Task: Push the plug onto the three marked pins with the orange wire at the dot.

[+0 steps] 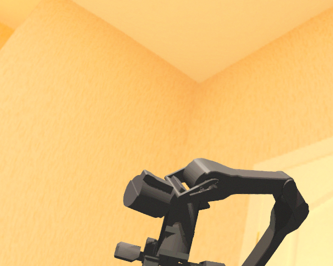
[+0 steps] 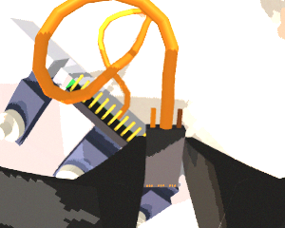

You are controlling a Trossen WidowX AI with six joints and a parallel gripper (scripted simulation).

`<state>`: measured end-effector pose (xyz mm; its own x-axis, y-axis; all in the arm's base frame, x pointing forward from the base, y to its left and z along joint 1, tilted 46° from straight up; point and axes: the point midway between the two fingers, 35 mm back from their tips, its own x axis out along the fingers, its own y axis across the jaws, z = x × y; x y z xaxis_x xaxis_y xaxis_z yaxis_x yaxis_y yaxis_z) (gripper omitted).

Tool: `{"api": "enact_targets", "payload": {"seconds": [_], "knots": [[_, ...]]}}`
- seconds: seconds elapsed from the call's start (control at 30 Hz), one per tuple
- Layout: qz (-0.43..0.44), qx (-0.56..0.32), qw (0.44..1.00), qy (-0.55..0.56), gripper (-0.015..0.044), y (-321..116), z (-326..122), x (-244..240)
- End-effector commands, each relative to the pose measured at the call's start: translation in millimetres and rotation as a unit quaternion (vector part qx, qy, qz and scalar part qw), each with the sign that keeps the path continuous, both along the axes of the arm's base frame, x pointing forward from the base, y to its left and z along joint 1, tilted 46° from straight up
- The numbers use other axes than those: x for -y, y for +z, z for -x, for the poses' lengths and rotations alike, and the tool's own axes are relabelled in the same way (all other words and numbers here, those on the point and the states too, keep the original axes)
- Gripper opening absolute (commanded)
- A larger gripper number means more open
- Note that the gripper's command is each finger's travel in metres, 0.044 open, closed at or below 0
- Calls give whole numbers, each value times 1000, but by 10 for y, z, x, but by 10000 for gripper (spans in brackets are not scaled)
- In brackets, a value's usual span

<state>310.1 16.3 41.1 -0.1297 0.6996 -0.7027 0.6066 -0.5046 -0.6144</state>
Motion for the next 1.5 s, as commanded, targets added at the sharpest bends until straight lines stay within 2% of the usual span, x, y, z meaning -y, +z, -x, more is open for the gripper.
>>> {"api": "enact_targets", "payload": {"seconds": [0.0, 0.6, 1.07, 1.47], "knots": [[8, -42, 998, -50, 0, 70, 78, -47], [42, -242, 937, -247, 0, 204, 465, -249], [42, -249, 934, -254, 0, -69, 523, -538], [42, -248, 934, -254, 0, -133, 190, -522]]}}
